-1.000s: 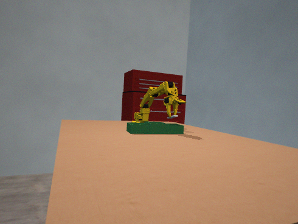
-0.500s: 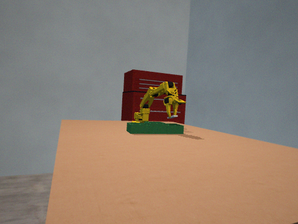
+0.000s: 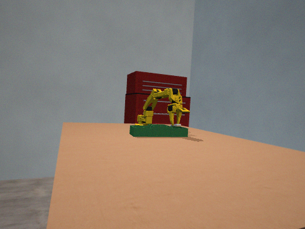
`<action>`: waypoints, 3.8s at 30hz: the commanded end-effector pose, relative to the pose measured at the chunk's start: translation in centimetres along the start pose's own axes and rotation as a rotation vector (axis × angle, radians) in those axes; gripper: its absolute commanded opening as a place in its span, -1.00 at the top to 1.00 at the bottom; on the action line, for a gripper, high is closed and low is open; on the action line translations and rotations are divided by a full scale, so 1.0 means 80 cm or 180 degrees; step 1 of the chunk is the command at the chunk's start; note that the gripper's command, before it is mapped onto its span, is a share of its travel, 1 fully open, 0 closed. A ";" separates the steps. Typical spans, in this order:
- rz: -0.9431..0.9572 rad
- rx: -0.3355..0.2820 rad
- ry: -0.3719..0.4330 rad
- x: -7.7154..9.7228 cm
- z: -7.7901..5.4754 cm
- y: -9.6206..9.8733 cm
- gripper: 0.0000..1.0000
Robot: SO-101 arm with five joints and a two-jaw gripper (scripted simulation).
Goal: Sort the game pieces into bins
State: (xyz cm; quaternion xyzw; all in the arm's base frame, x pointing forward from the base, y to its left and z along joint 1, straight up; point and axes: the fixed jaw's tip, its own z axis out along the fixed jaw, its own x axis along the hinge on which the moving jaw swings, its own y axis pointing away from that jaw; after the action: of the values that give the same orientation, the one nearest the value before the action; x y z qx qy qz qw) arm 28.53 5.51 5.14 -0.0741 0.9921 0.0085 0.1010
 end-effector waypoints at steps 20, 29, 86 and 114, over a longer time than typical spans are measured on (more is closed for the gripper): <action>-0.0054 -0.0016 -0.0321 -0.013 -0.012 0.005 1.00; -0.0054 -0.0016 -0.0321 -0.011 0.001 0.005 1.00; -0.0052 -0.0018 -0.0446 -0.012 0.005 0.004 1.00; -0.0052 -0.0018 -0.0446 -0.010 0.014 0.004 1.00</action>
State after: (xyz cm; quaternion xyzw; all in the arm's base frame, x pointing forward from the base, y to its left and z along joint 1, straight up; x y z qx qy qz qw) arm 28.84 5.56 2.63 -0.0738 0.9882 0.0115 0.1341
